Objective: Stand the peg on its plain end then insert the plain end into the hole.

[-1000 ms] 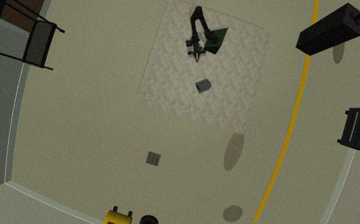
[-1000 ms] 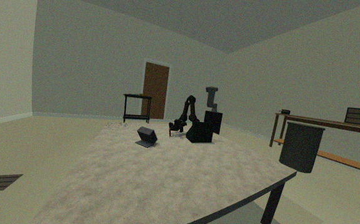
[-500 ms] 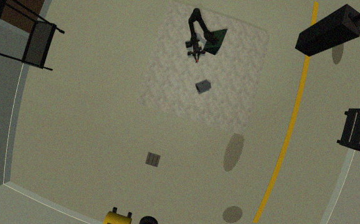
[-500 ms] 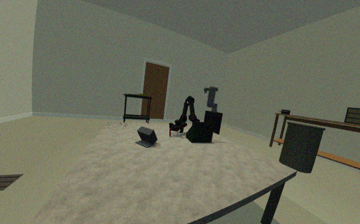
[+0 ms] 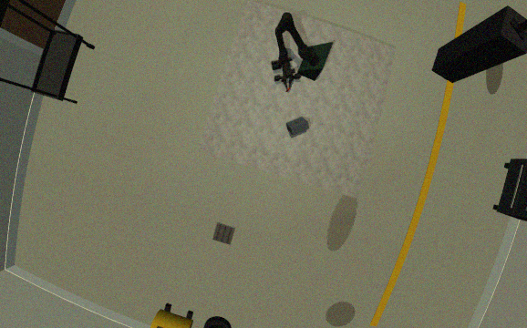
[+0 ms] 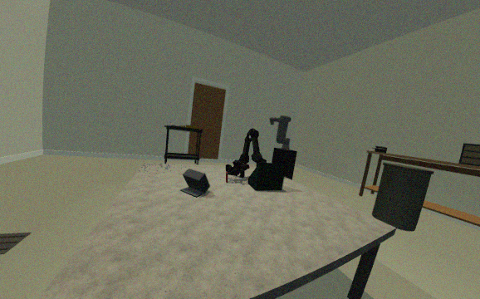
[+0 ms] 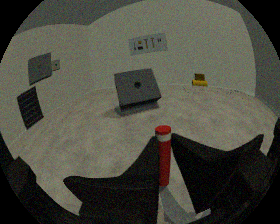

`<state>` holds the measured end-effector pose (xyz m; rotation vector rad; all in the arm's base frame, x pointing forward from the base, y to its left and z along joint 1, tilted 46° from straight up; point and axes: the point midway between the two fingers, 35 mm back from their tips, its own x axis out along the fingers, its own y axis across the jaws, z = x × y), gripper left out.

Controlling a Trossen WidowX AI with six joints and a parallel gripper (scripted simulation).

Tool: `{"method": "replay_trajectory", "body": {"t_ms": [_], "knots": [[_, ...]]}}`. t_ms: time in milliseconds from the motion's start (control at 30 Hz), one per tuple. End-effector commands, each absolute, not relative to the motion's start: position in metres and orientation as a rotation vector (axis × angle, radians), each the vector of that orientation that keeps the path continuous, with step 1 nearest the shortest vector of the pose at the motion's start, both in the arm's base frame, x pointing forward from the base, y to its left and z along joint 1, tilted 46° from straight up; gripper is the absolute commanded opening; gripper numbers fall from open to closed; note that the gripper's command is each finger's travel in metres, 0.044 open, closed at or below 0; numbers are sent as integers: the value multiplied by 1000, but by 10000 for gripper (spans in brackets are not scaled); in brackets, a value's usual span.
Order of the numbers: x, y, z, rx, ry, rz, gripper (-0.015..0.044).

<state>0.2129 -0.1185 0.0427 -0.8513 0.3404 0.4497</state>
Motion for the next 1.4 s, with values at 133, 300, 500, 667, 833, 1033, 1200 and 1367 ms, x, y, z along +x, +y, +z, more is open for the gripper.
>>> {"method": "replay_trajectory", "body": {"t_ms": [133,300,500,667,833,1033,1200,1367], "knots": [[211,-120,43,-851,340,451,49],[210,-121,42,-853,337,454,49],[209,-122,42,-856,330,458,49],[208,-122,42,-858,324,462,49],[207,-122,42,-861,317,466,49],[206,-123,42,-863,309,471,49],[206,-123,42,-865,303,474,49],[205,-123,42,-866,297,478,49]]}}
